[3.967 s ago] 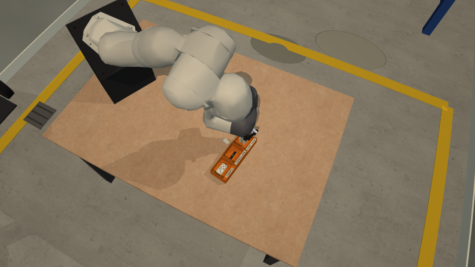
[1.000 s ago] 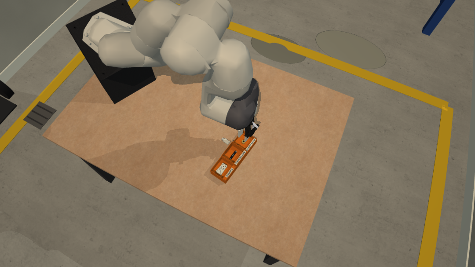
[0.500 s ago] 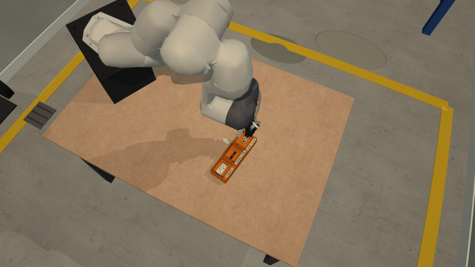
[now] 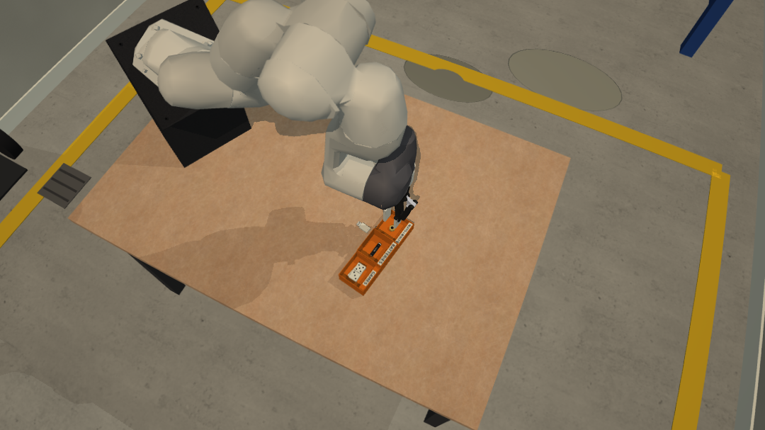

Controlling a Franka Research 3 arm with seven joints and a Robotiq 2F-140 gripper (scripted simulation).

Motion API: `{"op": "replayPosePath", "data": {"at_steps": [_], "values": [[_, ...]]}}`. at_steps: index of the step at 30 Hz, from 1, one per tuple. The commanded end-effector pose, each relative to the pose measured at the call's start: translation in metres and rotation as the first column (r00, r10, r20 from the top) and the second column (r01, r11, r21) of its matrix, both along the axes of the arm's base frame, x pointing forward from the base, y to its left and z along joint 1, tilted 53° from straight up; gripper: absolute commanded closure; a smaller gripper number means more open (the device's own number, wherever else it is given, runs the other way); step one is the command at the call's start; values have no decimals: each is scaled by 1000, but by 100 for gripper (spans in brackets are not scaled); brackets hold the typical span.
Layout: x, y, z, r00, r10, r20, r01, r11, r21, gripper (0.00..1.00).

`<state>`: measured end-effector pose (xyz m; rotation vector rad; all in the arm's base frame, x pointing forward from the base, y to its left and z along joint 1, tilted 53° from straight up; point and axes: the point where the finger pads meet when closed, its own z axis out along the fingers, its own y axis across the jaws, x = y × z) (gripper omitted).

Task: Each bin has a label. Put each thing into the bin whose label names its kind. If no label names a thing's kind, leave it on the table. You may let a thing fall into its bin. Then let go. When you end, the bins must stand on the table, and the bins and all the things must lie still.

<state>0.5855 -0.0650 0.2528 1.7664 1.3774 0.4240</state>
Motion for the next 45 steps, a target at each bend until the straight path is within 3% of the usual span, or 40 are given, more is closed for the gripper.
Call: {"op": "replayPosePath", "data": {"at_steps": [1,21,22,45], "values": [[0,1,0,1000,3,-1,-3,1000,0,81],[0,4,-2,1000,3,-1,-3,1000,0,81],[-3,5,1,1000,3,-1,-3,1000,0,0],[-56,36,46,1000,3,-1,-3,1000,0,0]]}}
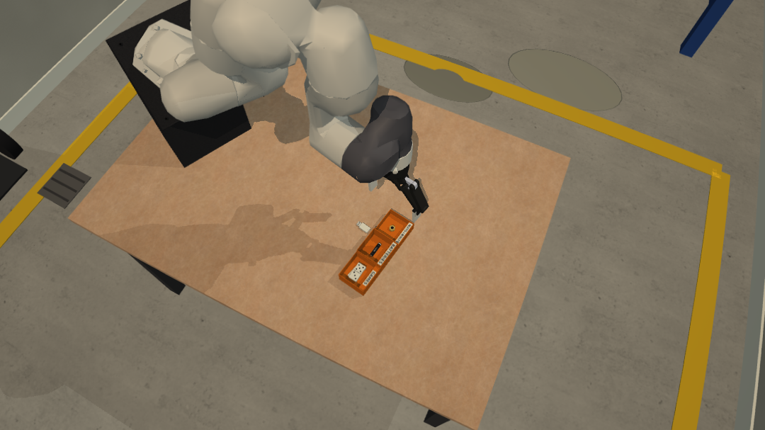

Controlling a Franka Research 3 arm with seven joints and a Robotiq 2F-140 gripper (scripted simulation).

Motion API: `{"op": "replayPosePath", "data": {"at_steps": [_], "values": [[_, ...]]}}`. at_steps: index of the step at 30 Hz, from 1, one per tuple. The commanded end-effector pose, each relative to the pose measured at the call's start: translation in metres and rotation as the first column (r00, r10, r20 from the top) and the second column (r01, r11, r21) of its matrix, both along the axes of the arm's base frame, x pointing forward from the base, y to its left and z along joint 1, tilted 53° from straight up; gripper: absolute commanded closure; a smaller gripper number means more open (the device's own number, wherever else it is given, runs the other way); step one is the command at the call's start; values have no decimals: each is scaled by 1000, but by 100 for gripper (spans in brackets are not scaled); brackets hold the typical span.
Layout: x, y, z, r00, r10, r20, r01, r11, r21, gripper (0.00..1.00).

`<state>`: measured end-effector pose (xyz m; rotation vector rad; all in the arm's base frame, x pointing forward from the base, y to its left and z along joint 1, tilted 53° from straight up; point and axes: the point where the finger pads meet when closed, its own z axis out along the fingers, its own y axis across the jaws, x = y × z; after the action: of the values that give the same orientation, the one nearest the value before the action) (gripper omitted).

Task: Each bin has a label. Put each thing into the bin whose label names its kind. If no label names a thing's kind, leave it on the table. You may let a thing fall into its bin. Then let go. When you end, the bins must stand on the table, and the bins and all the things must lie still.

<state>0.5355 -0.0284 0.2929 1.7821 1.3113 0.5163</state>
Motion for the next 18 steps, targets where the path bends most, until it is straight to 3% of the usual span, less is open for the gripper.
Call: {"op": "replayPosePath", "data": {"at_steps": [1,9,18], "values": [[-9,1,8,997,15,-77,-19,999,-50,0],[-31,13,27,997,15,-77,-19,999,-50,0],[-32,14,28,997,15,-77,-19,999,-50,0]]}}
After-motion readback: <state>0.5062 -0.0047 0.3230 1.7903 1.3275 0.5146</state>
